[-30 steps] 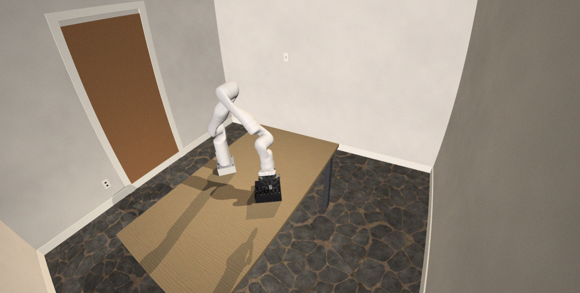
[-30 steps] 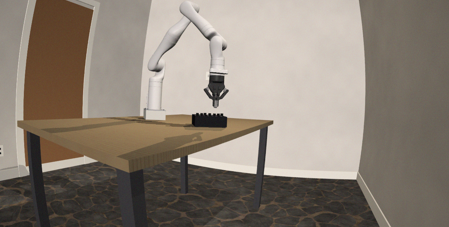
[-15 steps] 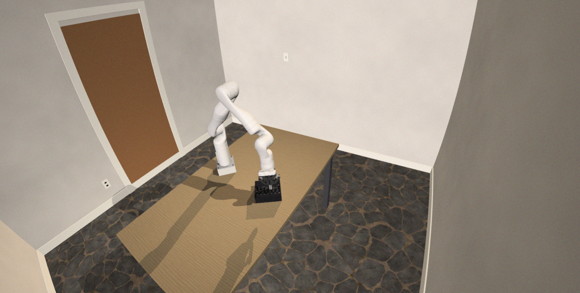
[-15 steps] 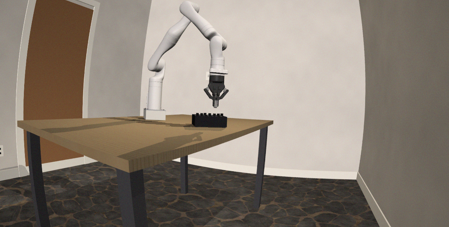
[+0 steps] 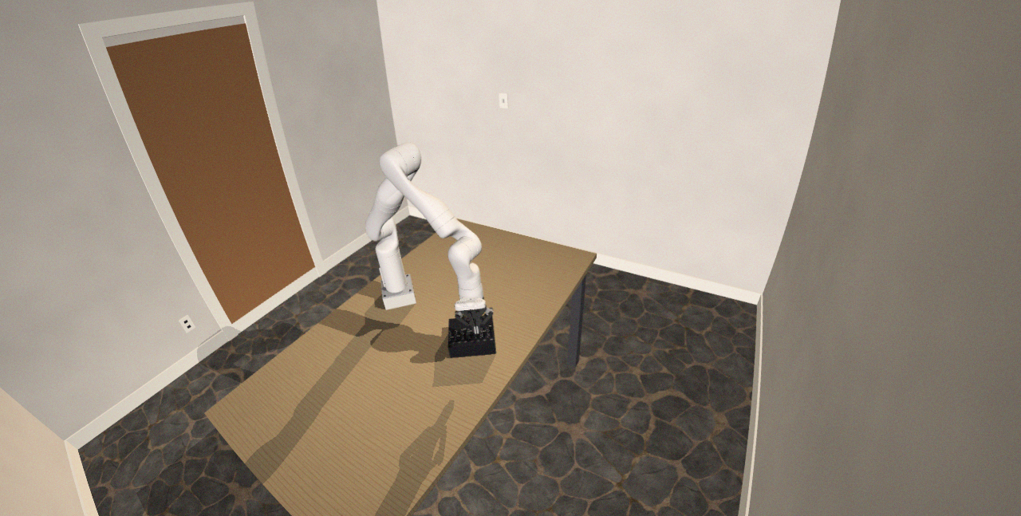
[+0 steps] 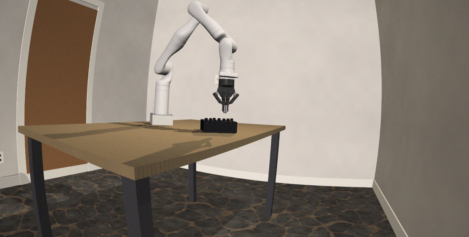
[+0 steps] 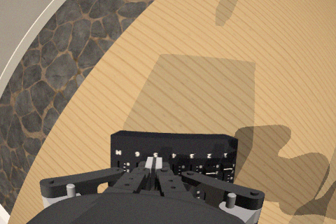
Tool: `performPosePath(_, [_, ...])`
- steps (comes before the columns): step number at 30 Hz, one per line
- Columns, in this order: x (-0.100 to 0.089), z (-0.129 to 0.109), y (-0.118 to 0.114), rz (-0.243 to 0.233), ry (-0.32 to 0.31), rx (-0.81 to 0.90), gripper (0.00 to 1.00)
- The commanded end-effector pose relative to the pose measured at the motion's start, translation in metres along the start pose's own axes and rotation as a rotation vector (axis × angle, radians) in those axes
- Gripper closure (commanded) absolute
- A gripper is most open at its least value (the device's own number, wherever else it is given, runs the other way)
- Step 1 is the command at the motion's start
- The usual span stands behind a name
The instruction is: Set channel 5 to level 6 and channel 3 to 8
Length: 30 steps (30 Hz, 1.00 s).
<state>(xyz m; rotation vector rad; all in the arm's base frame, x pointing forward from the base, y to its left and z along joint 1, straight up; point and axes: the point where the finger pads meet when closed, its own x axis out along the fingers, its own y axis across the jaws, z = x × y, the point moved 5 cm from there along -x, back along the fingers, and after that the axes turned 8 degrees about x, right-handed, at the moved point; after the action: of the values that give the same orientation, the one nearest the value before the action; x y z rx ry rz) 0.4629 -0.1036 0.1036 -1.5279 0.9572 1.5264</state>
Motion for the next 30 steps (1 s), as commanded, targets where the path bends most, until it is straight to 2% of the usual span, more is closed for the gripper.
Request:
performPosePath(1, [0.000,0.000,0.000,-0.001,0.000,0.000,1.00])
performPosePath(30, [0.017,0.000,0.000,-0.001,0.000,0.000,1.00])
